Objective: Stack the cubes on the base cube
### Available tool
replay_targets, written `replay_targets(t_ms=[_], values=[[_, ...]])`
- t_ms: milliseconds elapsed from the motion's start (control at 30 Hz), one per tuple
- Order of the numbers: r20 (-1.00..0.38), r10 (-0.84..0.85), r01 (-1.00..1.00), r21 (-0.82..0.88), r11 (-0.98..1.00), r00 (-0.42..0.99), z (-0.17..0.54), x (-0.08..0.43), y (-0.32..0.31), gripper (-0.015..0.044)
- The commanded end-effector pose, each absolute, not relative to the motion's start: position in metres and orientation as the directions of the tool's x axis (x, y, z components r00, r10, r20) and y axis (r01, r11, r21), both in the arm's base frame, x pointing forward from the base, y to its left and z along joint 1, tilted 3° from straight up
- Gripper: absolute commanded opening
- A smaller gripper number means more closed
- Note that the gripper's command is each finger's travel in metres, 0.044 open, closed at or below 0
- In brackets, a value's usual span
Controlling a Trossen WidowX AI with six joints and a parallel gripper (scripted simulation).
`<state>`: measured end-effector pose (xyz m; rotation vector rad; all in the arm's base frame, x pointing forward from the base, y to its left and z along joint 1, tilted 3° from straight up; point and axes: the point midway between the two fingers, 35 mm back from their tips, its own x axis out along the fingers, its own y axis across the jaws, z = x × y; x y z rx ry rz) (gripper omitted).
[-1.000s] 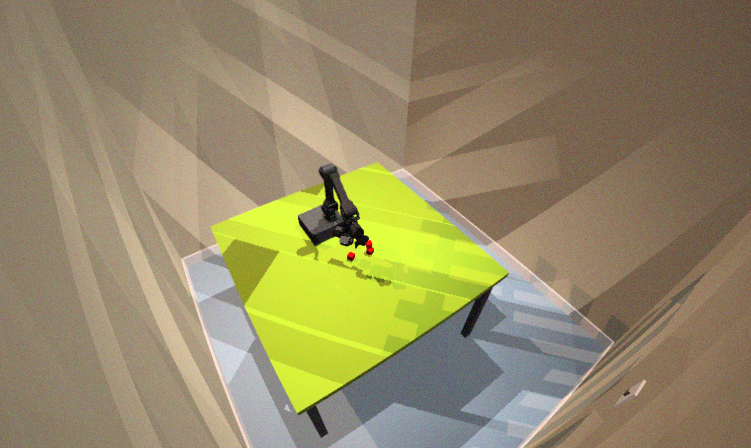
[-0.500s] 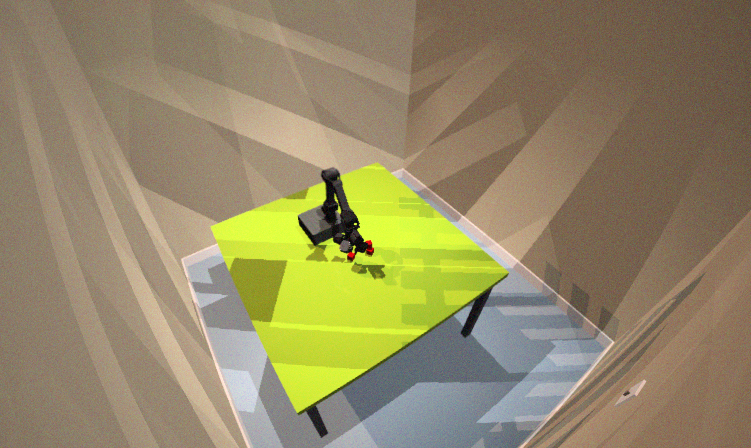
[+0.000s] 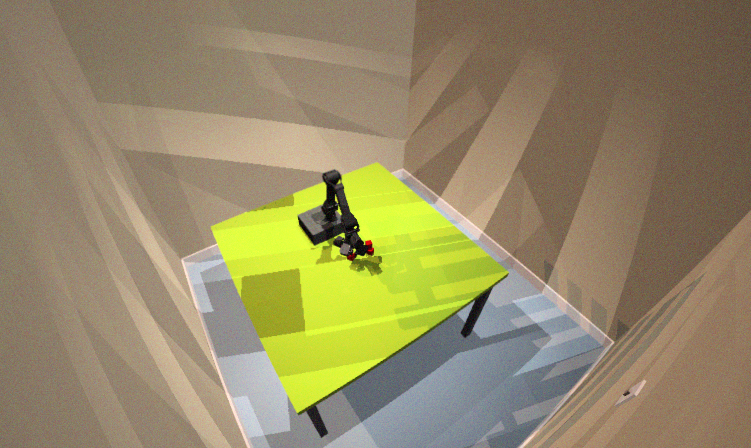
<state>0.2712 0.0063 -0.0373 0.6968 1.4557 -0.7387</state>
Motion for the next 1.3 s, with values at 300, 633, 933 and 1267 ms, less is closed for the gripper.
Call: replay_targets(t_ms=[300,633,933,1267], values=[[-1.0,-0.024,0.794,-0.03,0.608,-0.019,-0.044,0.27,0.005,0.0105],[-1.0,-0.024,0.794,-0.029,0.608,-0.019,-0.025,0.274,0.006,0.0105],[-1.0,-0.023,0.794,-0.029,0.608,-0.018,0.002,0.277,0.007,0.0105],[-1.0,-0.023,0.794,-0.029,0.608,-0.018,0.033,0.277,0.008,0.0105]])
